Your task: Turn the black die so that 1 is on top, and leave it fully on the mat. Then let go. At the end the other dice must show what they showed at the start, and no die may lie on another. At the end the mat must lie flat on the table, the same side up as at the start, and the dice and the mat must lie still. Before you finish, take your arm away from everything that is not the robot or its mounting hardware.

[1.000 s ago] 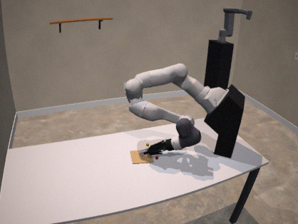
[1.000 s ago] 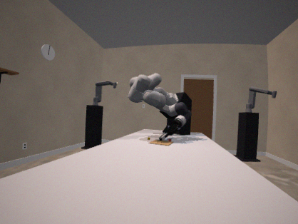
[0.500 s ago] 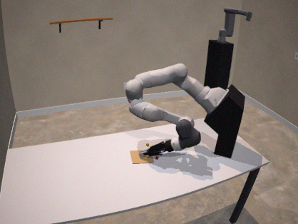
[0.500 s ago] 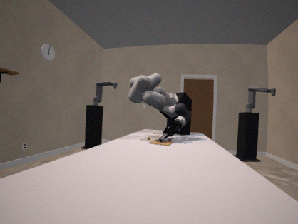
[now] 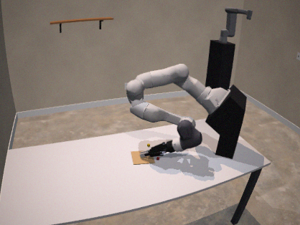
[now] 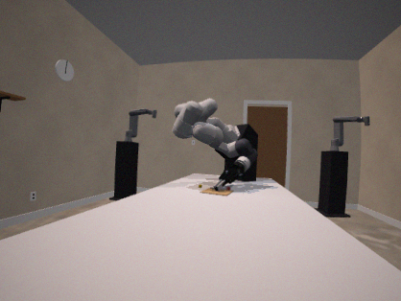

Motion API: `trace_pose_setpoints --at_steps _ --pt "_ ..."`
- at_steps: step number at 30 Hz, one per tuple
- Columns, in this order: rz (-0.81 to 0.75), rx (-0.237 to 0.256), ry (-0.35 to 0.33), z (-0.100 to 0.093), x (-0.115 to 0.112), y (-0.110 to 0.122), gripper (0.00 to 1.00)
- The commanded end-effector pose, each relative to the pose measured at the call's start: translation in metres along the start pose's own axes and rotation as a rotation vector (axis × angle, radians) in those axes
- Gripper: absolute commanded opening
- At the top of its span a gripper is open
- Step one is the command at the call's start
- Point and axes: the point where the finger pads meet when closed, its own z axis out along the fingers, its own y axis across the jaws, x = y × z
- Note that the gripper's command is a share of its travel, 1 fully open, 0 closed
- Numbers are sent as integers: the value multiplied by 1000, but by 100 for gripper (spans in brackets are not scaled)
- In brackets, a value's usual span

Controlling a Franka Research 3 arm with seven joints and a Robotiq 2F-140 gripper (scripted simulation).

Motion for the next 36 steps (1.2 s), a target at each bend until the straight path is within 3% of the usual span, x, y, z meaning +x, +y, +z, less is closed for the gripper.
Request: trace_pose_setpoints --at_steps 1,23,36 --pt "2 0 3 0 2 -1 7" --pt "2 0 3 0 2 -1 7" --pt "2 0 3 0 2 -1 16"
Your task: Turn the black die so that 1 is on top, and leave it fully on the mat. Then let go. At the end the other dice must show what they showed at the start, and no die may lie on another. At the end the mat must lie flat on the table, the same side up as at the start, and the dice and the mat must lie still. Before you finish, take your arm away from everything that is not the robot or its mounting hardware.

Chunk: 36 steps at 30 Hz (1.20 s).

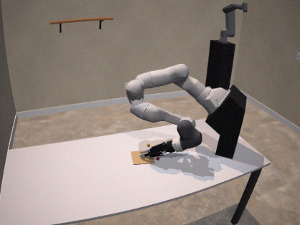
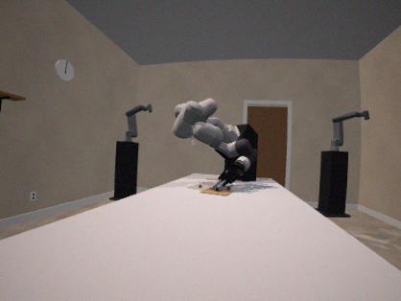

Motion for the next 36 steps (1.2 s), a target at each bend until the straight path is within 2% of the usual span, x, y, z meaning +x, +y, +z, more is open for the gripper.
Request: trace_pose_setpoints --at_steps 1,2,36 --pt "2 0 2 0 2 -1 16" --pt "2 0 2 0 2 -1 19" --pt "2 0 2 0 2 -1 19"
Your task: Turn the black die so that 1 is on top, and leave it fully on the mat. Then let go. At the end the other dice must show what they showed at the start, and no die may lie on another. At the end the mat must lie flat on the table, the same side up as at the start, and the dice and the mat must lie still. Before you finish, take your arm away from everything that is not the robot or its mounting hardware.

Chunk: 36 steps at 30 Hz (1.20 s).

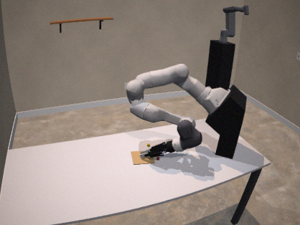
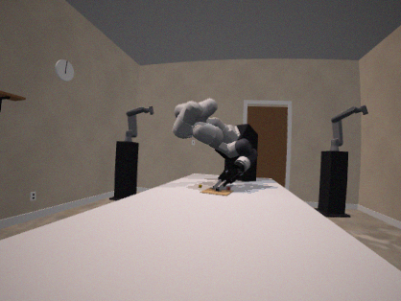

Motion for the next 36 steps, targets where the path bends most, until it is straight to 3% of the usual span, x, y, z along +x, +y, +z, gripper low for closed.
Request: trace_pose_setpoints --at_steps 1,16,28,36 --pt "2 0 2 0 2 -1 19" --pt "2 0 2 -5 2 -1 19" --pt "2 0 2 -45 2 -1 19" --pt "2 0 2 -50 2 -1 19"
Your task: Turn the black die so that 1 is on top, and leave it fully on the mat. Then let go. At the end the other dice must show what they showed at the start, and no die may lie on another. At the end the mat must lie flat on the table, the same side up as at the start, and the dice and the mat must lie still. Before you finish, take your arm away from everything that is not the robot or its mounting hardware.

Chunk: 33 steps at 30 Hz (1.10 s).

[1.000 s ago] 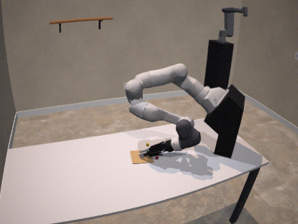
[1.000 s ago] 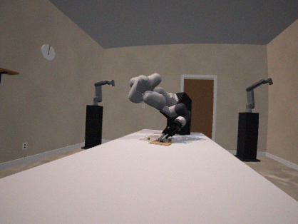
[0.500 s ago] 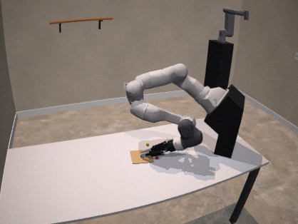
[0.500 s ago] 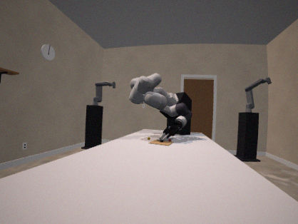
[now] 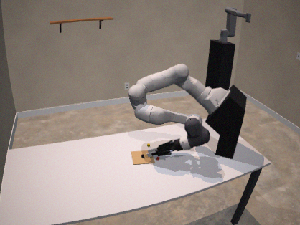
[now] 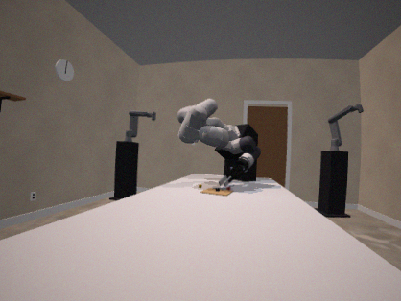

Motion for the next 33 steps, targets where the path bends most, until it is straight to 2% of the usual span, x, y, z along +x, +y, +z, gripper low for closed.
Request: trace_pose_setpoints --at_steps 1,6,22,33 --pt "11 5 -10 0 -4 -1 19" --pt "11 5 -10 -3 -9 -1 19" --pt "11 5 -10 -28 -54 -1 19" --pt "10 16 -11 -25 -61 -1 19"
